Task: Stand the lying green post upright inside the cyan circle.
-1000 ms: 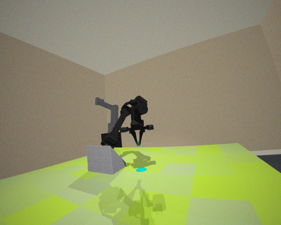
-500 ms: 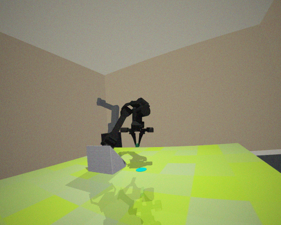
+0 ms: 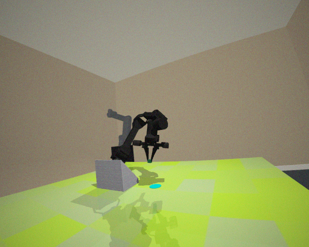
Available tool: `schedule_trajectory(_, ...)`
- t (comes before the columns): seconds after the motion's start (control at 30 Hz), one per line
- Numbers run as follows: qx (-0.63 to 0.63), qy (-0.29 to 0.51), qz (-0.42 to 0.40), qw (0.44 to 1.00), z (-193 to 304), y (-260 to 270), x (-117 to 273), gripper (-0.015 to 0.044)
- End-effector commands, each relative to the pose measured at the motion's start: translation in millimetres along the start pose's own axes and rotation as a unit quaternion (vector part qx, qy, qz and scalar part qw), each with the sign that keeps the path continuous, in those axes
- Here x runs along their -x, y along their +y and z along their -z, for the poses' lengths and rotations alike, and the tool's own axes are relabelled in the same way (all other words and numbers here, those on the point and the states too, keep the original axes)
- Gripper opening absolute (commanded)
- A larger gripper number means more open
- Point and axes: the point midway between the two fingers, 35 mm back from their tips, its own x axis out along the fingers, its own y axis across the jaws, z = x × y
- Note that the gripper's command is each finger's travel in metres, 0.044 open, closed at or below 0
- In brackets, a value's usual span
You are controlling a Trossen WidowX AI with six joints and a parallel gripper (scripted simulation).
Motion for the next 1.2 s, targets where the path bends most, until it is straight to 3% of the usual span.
schedule_trajectory(0.0,-0.001,-0.015,0.008,1.000,1,-1,0,0.0023)
schedule_trajectory(1.17,-0.003,-0.118,0.077,0.990,5,-8,-11,0.0023)
